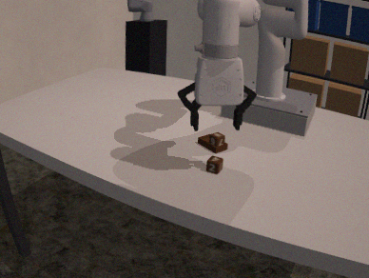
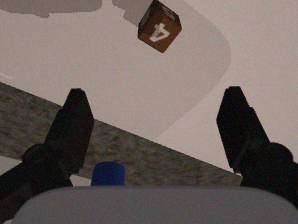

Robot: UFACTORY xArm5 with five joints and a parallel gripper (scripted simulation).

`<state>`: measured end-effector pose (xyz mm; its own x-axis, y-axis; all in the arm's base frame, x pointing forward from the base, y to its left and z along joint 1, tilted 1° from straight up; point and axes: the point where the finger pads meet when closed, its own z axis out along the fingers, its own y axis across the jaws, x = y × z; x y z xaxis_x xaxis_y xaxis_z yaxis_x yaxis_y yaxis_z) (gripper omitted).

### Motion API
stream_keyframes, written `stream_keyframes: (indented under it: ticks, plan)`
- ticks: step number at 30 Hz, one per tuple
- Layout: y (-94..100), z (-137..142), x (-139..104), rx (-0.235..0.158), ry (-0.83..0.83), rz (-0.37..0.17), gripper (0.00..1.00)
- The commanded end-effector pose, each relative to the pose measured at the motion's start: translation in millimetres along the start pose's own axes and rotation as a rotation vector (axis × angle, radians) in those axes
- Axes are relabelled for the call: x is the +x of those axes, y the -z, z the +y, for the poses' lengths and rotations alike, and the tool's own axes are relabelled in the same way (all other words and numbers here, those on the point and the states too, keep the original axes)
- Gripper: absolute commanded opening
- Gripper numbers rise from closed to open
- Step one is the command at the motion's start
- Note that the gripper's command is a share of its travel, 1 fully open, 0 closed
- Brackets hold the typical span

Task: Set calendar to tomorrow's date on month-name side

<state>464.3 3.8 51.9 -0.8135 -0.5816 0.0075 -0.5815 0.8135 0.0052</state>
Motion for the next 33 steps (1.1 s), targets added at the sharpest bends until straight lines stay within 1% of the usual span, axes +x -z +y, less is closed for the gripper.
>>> stream_keyframes:
  ticks: [1, 5, 6, 7, 9, 11, 12, 13, 19, 20, 26, 29, 31, 33]
  plan:
    - [1.7, -2, -3, 0.002, 0.161, -0.002, 1.00]
    - [1.9, -4, -5, 0.002, 0.302, -0.002, 1.00]
    - [1.9, -4, -5, 0.002, 0.308, -0.002, 1.00]
    - [2.0, -4, -6, 0.002, 0.368, -0.002, 1.00]
    - [2.2, -5, -7, 0.002, 0.430, -0.002, 1.00]
    - [2.2, -5, -7, 0.002, 0.430, -0.002, 1.00]
    - [2.2, -5, -7, 0.002, 0.463, -0.002, 1.00]
    - [2.3, -6, -9, 0.002, 0.543, -0.002, 1.00]
    - [2.6, -7, -11, 0.002, 0.708, -0.002, 1.00]
    - [2.7, -8, -12, 0.002, 0.761, -0.002, 1.00]
    - [3.0, -10, -14, 0.002, 0.956, -0.001, 1.00]
    - [3.0, -10, -14, 0.002, 0.959, -0.001, 1.00]
    - [3.2, -11, -16, 0.003, 1.096, -0.001, 1.00]
    - [3.3, -11, -17, 0.003, 1.128, -0.001, 1.00]
